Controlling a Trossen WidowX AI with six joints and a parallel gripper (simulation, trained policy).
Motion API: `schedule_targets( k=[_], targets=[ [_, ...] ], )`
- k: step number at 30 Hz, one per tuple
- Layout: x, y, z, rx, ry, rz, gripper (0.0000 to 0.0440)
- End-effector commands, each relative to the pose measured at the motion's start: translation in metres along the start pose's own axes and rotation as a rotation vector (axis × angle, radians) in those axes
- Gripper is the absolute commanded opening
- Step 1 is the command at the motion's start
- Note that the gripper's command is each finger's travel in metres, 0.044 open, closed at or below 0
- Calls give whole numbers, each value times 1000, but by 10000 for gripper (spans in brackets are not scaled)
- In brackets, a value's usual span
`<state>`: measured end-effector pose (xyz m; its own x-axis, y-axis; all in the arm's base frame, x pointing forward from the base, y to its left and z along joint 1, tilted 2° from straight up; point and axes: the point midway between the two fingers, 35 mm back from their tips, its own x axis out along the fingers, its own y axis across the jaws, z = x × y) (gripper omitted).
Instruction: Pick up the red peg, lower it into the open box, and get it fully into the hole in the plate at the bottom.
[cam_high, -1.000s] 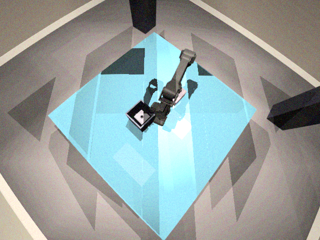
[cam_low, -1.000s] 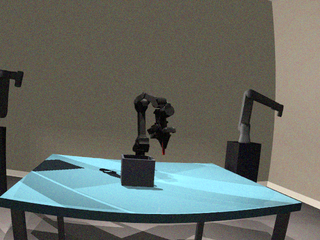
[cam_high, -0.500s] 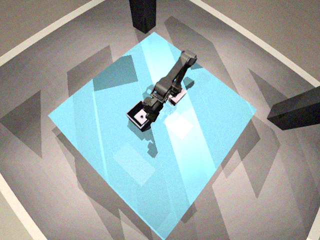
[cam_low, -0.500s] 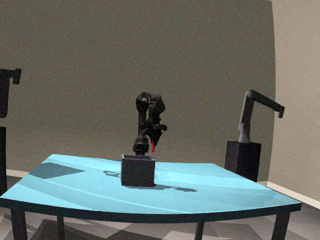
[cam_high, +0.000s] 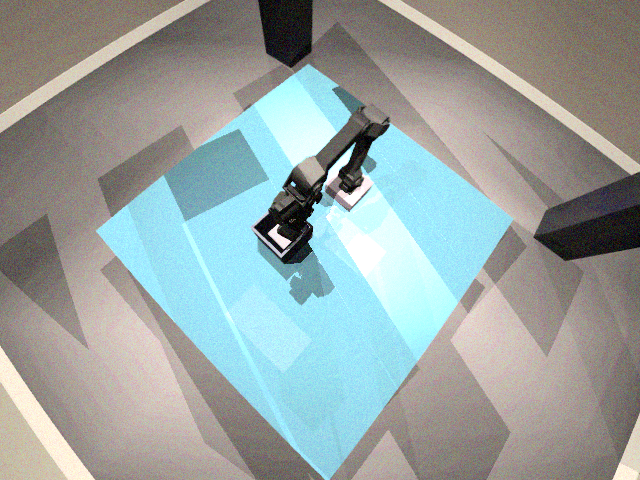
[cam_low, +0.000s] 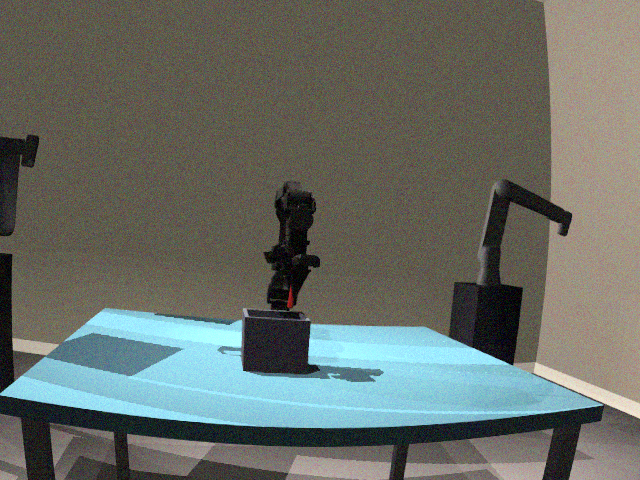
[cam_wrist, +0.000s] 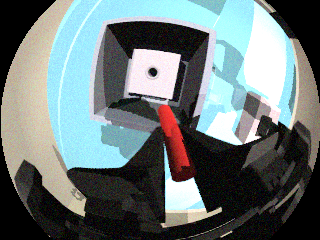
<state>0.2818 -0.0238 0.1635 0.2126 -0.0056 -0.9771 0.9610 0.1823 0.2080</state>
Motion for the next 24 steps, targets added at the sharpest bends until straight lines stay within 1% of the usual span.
schedule_targets(
  k=[1,14,24],
  targets=[
    [7,2,10,-3,10,-21,0],
    [37,2,35,-8,24,-66,0],
    [66,4,42,-20,52,-78,0]
  ],
)
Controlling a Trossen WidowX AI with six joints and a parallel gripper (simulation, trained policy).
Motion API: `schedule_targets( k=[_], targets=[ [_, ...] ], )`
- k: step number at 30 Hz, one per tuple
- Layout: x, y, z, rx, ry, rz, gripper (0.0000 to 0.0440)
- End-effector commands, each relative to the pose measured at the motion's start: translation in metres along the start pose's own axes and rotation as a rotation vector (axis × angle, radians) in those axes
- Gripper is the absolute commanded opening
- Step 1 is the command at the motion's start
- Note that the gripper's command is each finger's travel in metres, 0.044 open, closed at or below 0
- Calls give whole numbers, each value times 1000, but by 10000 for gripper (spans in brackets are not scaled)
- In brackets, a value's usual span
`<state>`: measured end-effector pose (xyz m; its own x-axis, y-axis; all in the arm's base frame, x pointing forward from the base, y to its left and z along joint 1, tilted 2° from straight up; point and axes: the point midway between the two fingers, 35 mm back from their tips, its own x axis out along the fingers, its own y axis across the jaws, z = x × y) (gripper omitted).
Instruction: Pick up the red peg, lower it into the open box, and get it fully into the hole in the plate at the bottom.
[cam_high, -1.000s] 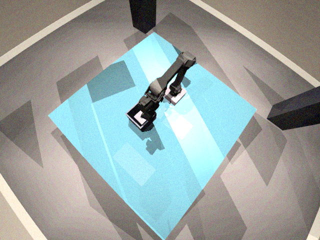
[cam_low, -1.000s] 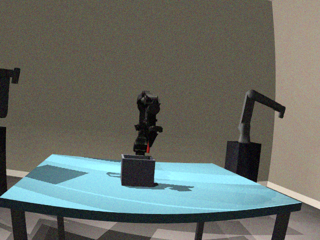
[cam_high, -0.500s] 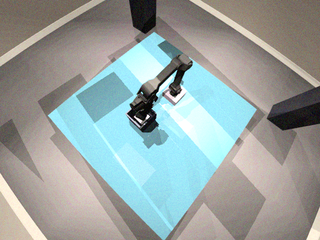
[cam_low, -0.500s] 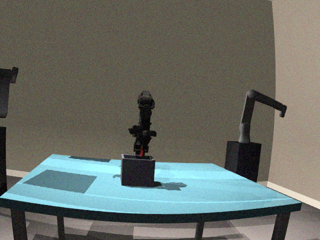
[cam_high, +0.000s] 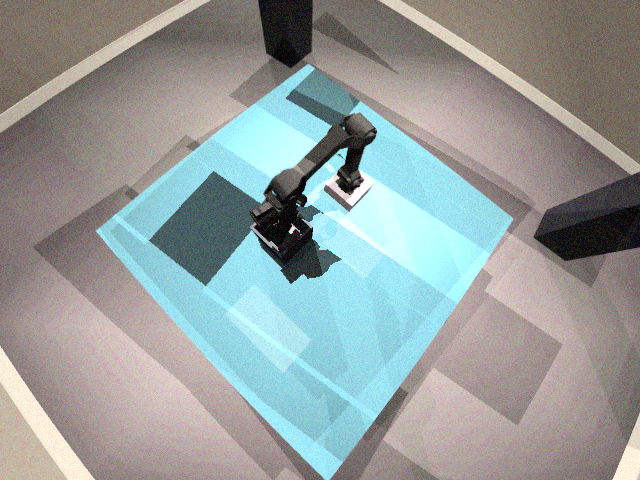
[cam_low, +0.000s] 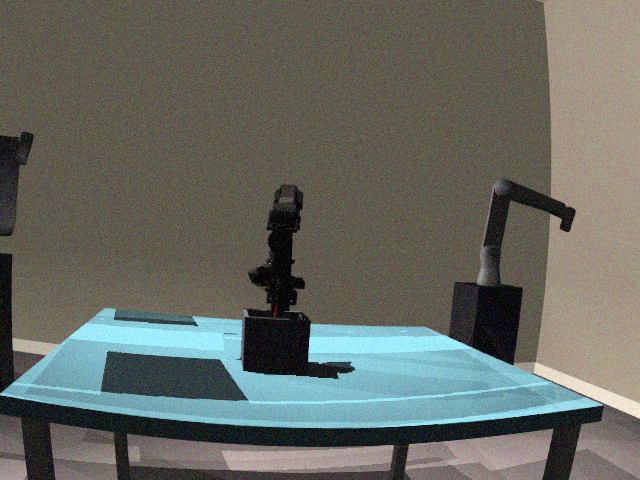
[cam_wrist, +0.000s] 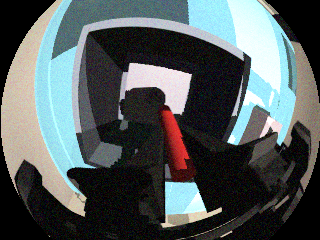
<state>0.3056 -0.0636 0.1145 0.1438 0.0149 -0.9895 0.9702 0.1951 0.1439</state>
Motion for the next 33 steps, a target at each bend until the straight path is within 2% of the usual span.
schedule_targets(
  k=[1,18,20,25,28,33],
  targets=[
    [15,1,2,-10,22,-12,0],
    [59,7,8,-81,42,-31,2],
    [62,7,9,-89,41,-41,22],
    [65,8,9,-106,47,-60,120],
    [64,10,6,-105,69,-63,129],
    [54,14,10,-88,110,-39,170]
  ],
)
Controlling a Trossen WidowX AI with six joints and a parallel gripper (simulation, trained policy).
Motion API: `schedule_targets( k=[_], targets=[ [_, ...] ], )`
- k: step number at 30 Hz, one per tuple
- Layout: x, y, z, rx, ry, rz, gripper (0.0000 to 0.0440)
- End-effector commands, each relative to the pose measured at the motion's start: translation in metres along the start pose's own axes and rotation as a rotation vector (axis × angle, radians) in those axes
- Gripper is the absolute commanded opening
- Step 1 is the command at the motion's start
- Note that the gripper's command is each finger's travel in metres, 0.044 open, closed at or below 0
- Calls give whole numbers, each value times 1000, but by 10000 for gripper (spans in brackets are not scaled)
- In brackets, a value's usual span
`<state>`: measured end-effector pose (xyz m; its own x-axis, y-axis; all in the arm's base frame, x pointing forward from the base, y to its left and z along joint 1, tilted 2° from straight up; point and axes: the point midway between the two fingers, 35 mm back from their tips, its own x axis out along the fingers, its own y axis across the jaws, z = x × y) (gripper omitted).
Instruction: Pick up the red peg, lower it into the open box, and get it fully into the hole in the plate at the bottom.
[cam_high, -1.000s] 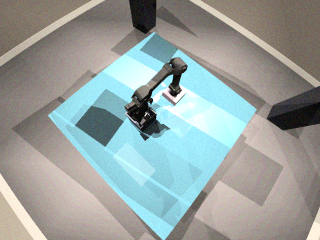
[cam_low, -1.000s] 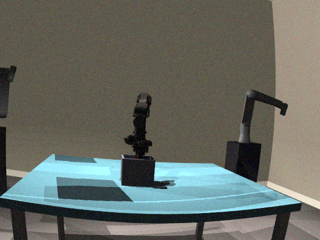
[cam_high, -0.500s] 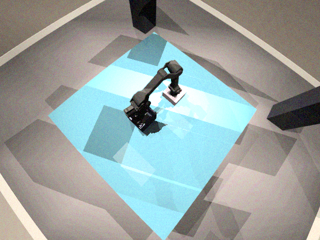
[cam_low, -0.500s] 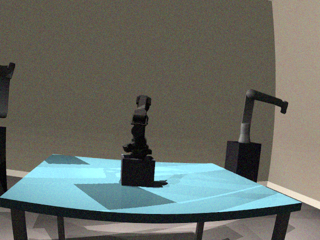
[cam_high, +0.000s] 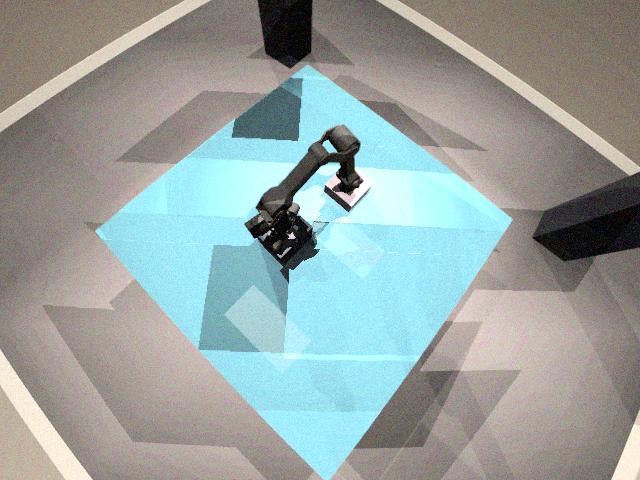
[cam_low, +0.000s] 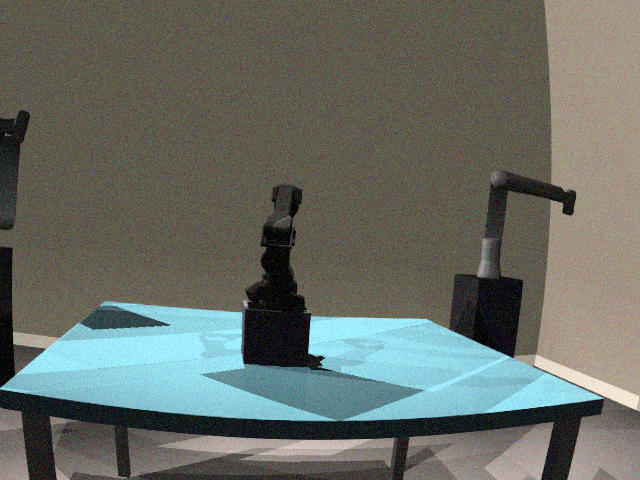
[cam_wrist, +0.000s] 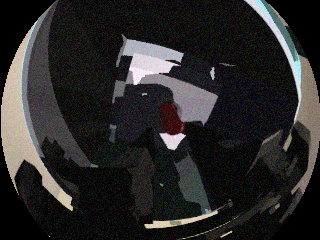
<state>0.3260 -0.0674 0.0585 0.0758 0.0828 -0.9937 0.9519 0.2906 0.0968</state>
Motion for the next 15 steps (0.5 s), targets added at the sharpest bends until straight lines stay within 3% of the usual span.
schedule_targets(
  k=[1,15],
  targets=[
    [-8,3,3,12,36,18,177],
    [-47,14,12,49,139,124,225]
  ],
)
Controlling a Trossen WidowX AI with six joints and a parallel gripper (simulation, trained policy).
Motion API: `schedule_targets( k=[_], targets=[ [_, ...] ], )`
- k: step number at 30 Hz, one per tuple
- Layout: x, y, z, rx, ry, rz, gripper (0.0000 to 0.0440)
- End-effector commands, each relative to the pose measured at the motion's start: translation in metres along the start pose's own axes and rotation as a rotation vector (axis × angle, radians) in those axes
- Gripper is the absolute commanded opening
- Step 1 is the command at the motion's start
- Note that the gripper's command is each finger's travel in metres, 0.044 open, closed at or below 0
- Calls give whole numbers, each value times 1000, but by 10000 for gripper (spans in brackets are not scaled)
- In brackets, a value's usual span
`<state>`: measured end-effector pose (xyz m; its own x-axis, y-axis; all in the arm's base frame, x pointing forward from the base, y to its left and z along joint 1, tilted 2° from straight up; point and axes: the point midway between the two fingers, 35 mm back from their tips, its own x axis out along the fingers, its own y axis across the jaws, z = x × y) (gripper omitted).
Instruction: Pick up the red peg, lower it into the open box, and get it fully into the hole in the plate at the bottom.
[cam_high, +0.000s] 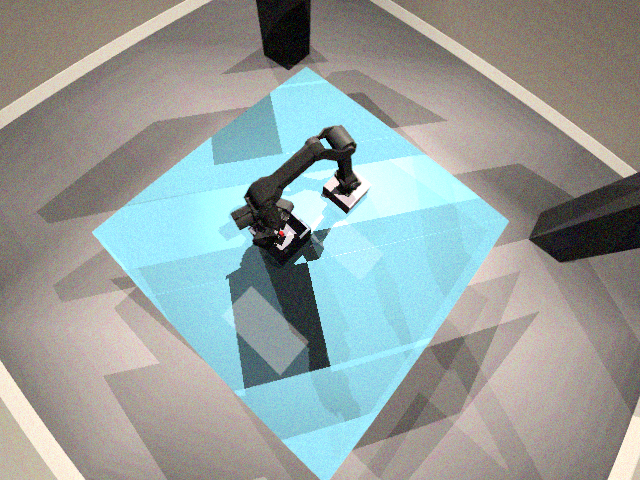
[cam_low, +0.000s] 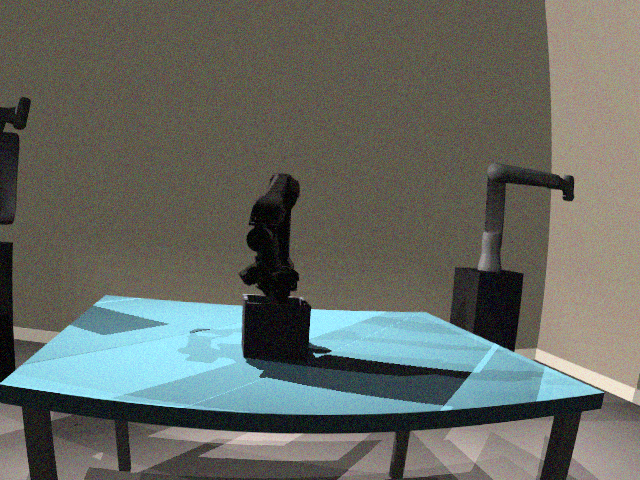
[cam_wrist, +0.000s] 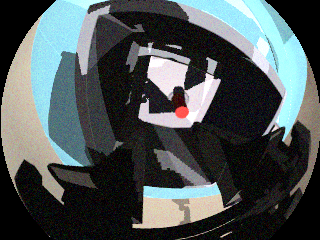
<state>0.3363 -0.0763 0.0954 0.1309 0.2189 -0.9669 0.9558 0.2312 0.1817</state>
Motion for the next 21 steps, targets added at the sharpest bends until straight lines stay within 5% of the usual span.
schedule_targets(
  k=[1,8,14,21],
  targets=[
    [-13,6,1,1,27,41,227],
    [-30,14,5,3,54,98,240],
    [-43,20,11,-14,61,141,185],
    [-52,28,18,-46,65,191,181]
  ],
)
